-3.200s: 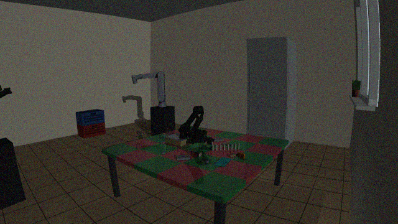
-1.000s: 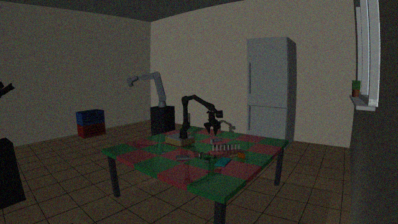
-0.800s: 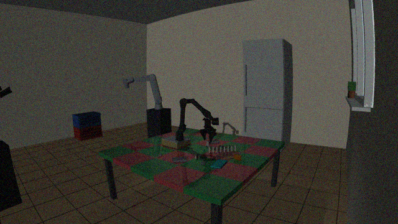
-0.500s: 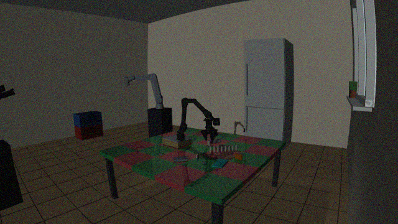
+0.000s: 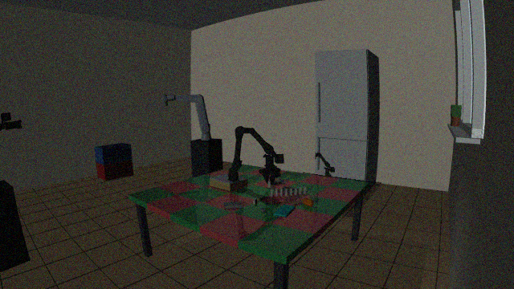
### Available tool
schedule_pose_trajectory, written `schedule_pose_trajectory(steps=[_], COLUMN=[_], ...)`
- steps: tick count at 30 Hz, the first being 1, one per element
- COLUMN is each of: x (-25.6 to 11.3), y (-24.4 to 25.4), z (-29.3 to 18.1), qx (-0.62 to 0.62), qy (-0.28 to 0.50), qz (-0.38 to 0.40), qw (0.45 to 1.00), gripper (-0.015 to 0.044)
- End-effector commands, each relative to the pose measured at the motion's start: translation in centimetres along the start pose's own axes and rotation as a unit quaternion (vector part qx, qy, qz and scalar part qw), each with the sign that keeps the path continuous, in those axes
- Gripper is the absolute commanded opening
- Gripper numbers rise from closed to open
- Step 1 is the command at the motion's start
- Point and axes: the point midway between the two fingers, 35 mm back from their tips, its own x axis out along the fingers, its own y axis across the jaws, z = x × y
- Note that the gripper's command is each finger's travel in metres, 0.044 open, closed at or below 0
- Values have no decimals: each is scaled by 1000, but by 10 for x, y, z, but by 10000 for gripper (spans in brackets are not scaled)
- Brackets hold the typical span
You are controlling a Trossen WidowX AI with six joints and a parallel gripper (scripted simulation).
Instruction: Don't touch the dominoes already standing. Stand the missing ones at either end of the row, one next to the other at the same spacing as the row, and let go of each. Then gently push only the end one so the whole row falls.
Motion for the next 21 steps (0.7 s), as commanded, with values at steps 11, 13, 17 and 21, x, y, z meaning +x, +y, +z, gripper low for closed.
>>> schedule_pose_trajectory(steps=[11, 13, 17, 21], x=[2, 0, -48, -112], y=[1, 0, -6, -4], z=[-1, -1, 6, 5], qx=[-2, -2, -1, 0], qy=[4, 4, 2, 1], qz=[2, 2, 1, 1], qw=[1000, 1000, 1000, 1000], gripper=[107, 107, 107, 107])
